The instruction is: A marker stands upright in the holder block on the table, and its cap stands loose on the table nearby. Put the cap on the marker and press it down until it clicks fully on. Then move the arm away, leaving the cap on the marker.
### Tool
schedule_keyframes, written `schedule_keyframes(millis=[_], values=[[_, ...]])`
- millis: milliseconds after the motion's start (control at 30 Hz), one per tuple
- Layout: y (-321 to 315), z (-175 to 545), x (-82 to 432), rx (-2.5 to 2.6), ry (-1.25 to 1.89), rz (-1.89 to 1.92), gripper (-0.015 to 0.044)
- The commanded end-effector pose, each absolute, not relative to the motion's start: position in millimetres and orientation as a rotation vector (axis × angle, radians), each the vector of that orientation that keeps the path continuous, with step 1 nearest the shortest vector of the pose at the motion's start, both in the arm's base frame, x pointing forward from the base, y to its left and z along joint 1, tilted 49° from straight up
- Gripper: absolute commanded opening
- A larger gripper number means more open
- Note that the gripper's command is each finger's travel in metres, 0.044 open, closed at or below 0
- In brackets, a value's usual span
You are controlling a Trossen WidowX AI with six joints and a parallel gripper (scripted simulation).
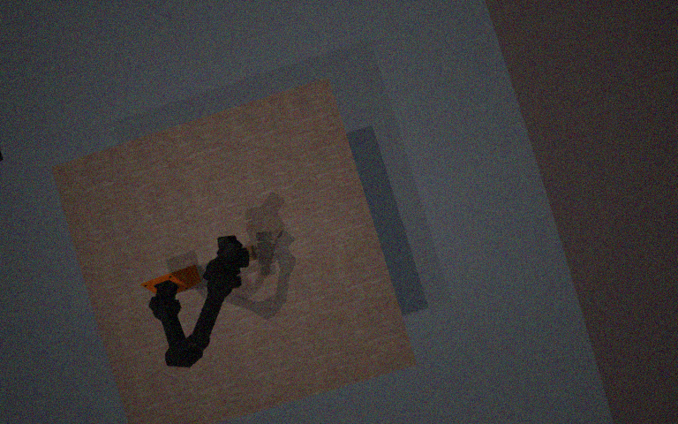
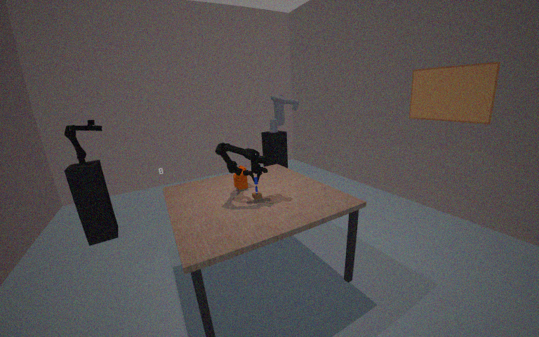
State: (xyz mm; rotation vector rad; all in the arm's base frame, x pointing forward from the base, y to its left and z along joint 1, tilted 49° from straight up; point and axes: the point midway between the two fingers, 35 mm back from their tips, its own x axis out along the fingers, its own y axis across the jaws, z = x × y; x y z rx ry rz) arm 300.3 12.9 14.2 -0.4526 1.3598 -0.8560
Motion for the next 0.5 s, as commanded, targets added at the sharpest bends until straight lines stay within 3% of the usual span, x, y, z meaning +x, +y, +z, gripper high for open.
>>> schedule_keyframes(millis=[0,467], values=[[10,12,298,-0.449,1.362,-0.854,0.0000],[-3,0,299,-0.448,1.363,-0.853,0.0000]])
